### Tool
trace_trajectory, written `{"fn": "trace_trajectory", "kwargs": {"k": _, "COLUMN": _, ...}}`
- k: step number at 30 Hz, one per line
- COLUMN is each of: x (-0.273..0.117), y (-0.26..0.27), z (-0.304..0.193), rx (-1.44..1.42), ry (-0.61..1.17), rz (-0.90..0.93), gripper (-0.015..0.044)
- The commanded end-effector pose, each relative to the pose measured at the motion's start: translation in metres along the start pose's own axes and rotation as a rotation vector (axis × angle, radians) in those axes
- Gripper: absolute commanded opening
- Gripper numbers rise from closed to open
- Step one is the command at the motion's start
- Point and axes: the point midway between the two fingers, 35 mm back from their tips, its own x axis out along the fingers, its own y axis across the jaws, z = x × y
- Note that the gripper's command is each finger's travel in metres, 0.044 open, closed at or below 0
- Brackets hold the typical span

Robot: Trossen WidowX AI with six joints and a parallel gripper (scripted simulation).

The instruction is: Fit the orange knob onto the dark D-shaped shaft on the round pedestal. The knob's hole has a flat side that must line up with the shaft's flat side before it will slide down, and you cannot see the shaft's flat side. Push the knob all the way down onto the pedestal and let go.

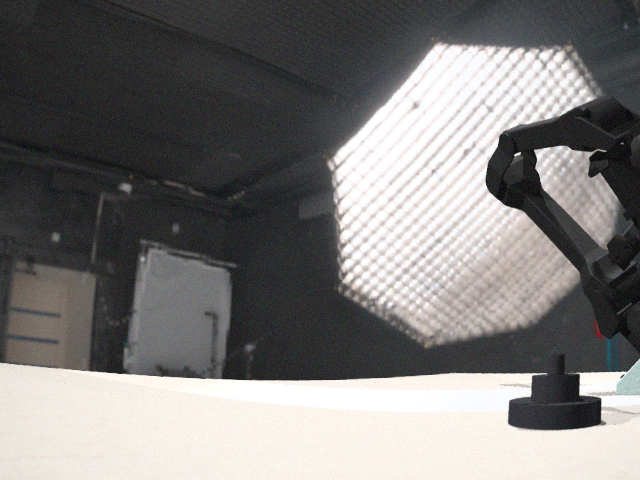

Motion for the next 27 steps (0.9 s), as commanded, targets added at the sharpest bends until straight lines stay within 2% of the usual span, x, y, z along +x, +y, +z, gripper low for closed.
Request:
{"fn": "trace_trajectory", "kwargs": {"k": 1, "x": -0.001, "y": 0.001, "z": -0.001, "rx": -0.016, "ry": -0.002, "rz": 0.003, "gripper": 0.0426}}
{"fn": "trace_trajectory", "kwargs": {"k": 7, "x": -0.018, "y": 0.037, "z": -0.028, "rx": -0.540, "ry": -0.082, "rz": 0.091, "gripper": 0.0440}}
{"fn": "trace_trajectory", "kwargs": {"k": 15, "x": -0.037, "y": 0.094, "z": -0.071, "rx": -1.314, "ry": -0.291, "rz": 0.135, "gripper": 0.0440}}
{"fn": "trace_trajectory", "kwargs": {"k": 27, "x": -0.043, "y": 0.142, "z": -0.104, "rx": -1.912, "ry": -0.511, "rz": 0.057, "gripper": 0.0440}}
